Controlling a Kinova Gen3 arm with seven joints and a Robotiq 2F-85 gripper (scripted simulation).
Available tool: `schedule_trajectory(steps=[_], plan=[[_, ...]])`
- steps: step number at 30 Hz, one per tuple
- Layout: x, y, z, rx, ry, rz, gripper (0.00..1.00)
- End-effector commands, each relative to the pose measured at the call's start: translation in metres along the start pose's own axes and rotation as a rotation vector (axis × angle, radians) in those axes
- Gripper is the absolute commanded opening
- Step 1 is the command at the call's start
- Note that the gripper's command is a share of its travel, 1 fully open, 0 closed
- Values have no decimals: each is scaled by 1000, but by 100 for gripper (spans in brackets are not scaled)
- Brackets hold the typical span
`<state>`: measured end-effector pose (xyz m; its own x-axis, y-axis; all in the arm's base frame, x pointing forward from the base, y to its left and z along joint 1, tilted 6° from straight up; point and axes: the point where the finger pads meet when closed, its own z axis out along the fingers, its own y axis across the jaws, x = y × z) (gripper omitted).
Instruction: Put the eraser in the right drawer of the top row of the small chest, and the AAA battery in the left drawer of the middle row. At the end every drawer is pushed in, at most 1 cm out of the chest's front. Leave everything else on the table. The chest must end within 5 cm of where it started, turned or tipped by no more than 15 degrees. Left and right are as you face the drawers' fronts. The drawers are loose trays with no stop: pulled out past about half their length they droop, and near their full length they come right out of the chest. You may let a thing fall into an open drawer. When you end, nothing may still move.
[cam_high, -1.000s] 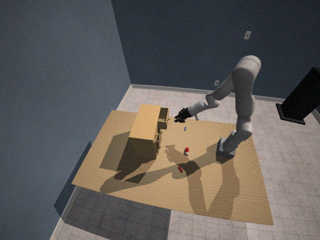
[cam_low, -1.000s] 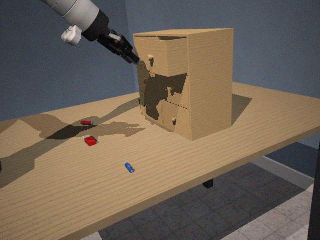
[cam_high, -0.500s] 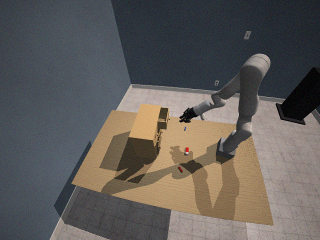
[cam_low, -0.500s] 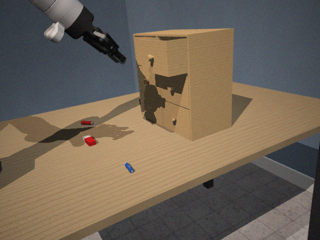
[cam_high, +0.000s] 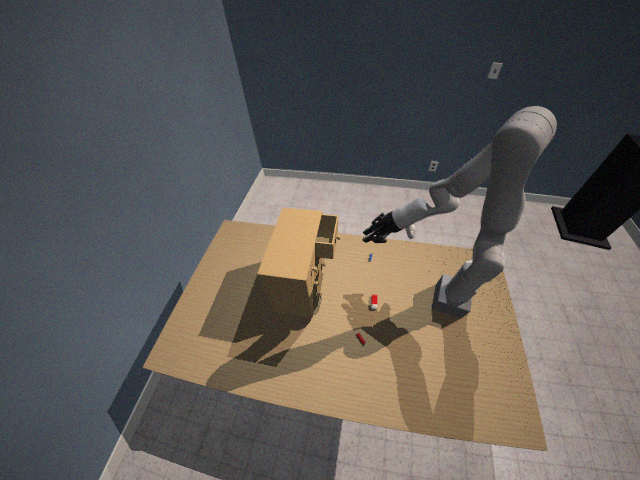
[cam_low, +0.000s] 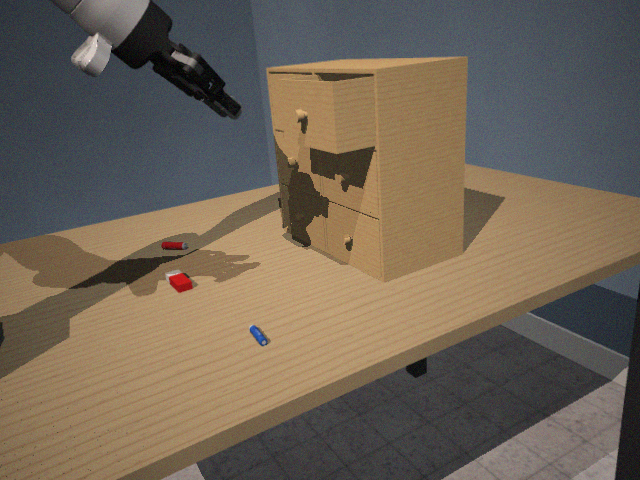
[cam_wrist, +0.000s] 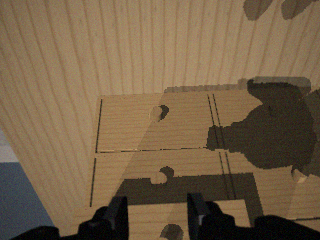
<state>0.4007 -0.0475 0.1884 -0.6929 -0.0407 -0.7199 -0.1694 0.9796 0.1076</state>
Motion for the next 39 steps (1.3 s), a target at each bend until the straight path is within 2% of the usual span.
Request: schedule_trajectory(steps=[1, 39], plan=[[-1, 0, 0, 0, -2, 0, 33], [-1, 1, -4, -5, 22, 1, 33]])
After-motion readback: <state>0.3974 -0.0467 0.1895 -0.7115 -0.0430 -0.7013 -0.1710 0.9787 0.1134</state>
